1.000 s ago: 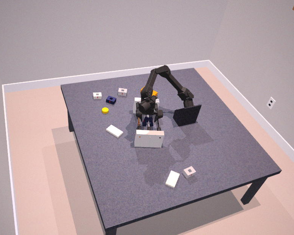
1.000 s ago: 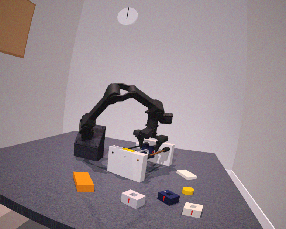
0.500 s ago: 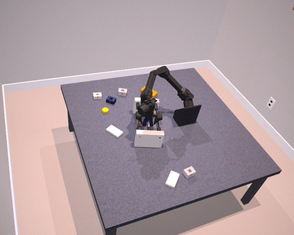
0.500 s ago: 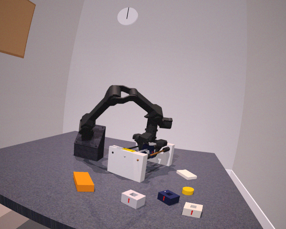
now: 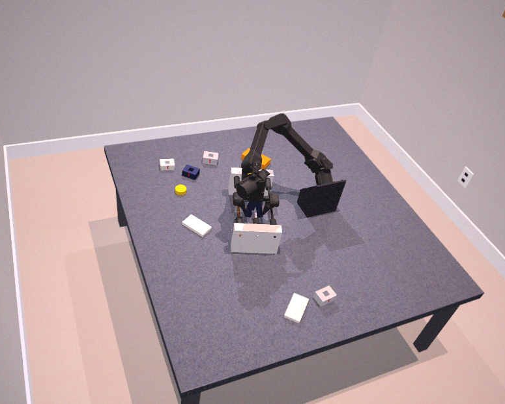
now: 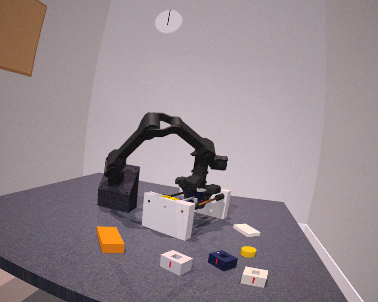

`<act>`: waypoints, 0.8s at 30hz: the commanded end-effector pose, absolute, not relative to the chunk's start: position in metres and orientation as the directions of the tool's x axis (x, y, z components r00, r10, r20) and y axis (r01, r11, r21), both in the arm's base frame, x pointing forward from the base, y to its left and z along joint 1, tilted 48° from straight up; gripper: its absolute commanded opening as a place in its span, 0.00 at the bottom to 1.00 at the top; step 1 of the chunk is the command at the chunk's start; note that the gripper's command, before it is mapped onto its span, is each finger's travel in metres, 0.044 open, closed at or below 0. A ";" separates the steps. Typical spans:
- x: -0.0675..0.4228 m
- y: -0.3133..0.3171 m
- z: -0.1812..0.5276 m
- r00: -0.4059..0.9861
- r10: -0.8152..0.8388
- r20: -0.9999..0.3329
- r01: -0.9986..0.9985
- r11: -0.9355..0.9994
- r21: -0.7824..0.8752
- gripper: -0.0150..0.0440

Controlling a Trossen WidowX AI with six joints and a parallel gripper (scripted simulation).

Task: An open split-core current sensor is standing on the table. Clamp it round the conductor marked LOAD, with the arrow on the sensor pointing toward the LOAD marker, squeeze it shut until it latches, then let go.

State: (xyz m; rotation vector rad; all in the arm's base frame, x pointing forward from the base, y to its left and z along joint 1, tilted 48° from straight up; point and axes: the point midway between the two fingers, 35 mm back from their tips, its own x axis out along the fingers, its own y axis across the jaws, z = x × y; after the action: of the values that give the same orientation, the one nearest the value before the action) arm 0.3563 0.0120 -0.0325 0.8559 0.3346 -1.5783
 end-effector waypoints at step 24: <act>0.357 0.012 -0.032 0.023 -0.729 -0.684 0.943 -0.211 0.256 0.25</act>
State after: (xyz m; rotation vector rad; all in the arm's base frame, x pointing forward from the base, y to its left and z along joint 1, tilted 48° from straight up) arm 0.3563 0.0120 -0.0325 0.8560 0.3346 -1.5781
